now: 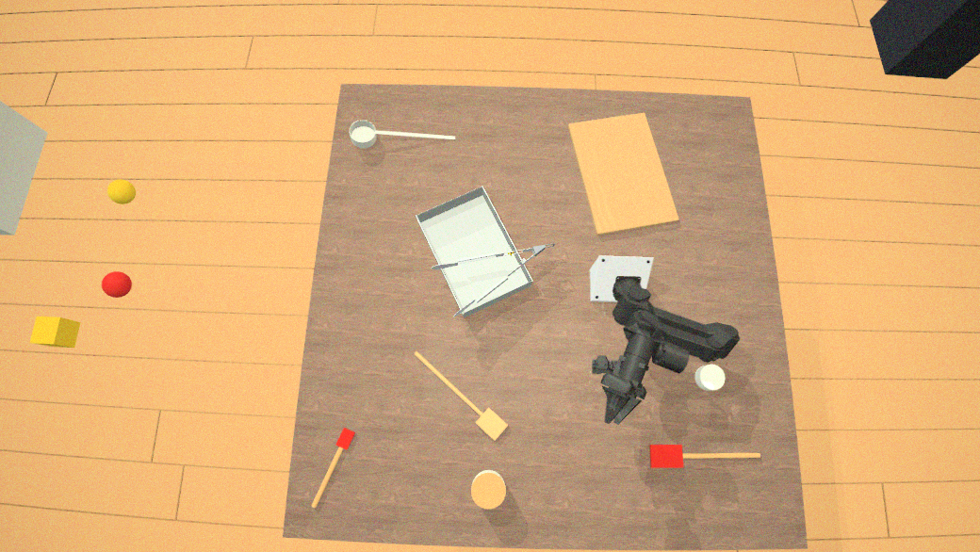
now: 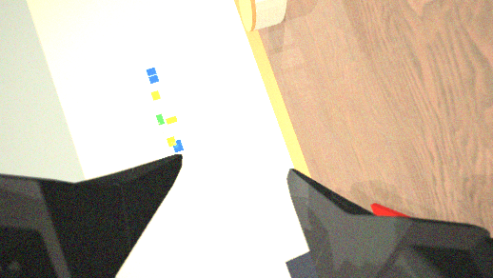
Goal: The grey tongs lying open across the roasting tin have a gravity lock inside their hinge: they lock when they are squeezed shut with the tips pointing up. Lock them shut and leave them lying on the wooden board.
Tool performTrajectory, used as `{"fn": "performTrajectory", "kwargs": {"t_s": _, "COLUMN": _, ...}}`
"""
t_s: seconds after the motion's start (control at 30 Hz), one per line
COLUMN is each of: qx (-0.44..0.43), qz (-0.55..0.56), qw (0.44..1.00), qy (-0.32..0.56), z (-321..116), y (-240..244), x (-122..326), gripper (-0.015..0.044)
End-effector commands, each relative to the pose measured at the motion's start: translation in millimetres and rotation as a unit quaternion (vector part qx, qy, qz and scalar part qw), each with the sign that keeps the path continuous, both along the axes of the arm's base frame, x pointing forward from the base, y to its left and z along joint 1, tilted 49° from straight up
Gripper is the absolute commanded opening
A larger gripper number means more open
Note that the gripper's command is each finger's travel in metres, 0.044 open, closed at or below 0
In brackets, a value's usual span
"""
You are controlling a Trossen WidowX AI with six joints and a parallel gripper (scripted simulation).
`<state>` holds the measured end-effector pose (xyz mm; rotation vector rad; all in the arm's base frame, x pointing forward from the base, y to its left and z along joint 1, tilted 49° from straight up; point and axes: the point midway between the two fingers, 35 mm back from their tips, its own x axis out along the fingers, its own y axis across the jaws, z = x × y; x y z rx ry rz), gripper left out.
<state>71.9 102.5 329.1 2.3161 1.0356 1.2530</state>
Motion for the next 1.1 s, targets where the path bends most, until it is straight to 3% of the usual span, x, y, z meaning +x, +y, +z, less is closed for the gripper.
{"fn": "performTrajectory", "kwargs": {"t_s": 0.0, "qx": 0.000, "qz": 0.000, "qw": 1.000, "qy": 0.000, "z": 0.0, "y": 0.0, "x": 0.0, "gripper": 0.0426}}
{"fn": "performTrajectory", "kwargs": {"t_s": 0.13, "qx": 0.059, "qz": 0.039, "qw": 0.992, "qy": 0.104, "z": 8.9, "y": -9.7, "x": 21.9, "gripper": 0.0440}}
{"fn": "performTrajectory", "kwargs": {"t_s": 0.23, "qx": 0.172, "qz": 0.084, "qw": 0.954, "qy": 0.232, "z": 22.3, "y": -31.0, "x": 54.7, "gripper": 0.0440}}
{"fn": "performTrajectory", "kwargs": {"t_s": 0.4, "qx": 0.367, "qz": 0.176, "qw": 0.787, "qy": 0.463, "z": 25.1, "y": -65.0, "x": 120.3, "gripper": 0.0440}}
{"fn": "performTrajectory", "kwargs": {"t_s": 0.5, "qx": 0.426, "qz": 0.179, "qw": 0.720, "qy": 0.518, "z": 18.6, "y": -81.5, "x": 148.0, "gripper": 0.0440}}
{"fn": "performTrajectory", "kwargs": {"t_s": 0.57, "qx": 0.494, "qz": 0.204, "qw": 0.622, "qy": 0.572, "z": 11.5, "y": -94.4, "x": 170.7, "gripper": 0.0440}}
{"fn": "performTrajectory", "kwargs": {"t_s": 0.73, "qx": 0.617, "qz": 0.238, "qw": 0.411, "qy": 0.627, "z": -10.2, "y": -120.9, "x": 210.8, "gripper": 0.0440}}
{"fn": "performTrajectory", "kwargs": {"t_s": 0.97, "qx": 0.721, "qz": 0.224, "qw": 0.263, "qy": 0.601, "z": -38.7, "y": -155.2, "x": 245.1, "gripper": 0.0440}}
{"fn": "performTrajectory", "kwargs": {"t_s": 1.07, "qx": 0.763, "qz": 0.233, "qw": 0.147, "qy": 0.585, "z": -55.1, "y": -165.3, "x": 257.7, "gripper": 0.0440}}
